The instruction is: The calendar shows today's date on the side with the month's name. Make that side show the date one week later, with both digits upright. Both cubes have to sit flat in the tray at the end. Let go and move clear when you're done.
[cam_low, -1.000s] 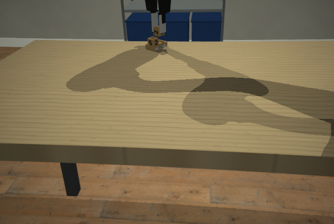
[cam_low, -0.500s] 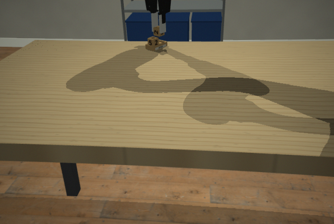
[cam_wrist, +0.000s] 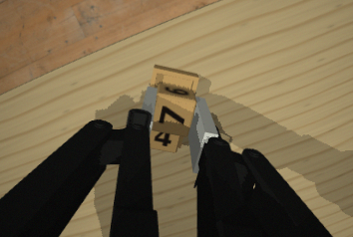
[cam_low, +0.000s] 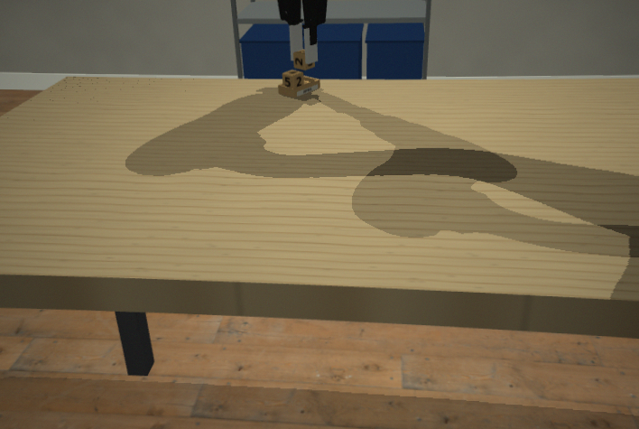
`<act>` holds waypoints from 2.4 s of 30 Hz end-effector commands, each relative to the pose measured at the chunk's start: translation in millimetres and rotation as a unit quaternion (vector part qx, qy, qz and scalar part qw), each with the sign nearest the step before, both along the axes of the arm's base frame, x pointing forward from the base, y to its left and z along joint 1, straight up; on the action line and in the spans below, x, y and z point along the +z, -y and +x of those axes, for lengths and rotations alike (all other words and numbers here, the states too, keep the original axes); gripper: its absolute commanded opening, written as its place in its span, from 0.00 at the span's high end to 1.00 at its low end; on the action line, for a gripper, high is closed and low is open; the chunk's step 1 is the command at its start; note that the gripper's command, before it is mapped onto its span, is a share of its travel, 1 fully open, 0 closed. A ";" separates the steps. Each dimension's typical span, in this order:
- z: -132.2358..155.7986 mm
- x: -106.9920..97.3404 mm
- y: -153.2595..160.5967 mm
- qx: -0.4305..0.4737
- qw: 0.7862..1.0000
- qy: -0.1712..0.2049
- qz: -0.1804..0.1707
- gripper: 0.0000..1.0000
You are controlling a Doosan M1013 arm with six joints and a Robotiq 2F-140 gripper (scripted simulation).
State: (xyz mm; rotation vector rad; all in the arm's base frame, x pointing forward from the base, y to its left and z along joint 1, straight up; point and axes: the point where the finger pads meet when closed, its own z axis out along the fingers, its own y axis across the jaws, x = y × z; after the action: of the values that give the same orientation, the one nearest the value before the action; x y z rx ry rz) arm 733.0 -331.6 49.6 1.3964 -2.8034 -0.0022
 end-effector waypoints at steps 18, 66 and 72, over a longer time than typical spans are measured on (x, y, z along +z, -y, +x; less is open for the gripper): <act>-0.9 -0.7 1.5 0.000 1.000 0.001 0.001 0.76; -1.0 -22.0 1.5 0.000 1.000 0.001 0.001 0.76; -1.0 -22.0 1.5 0.000 1.000 0.001 0.001 0.76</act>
State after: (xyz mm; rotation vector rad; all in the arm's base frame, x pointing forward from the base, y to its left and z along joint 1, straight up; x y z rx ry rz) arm 733.8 -332.2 30.9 1.3973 -2.8053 0.0018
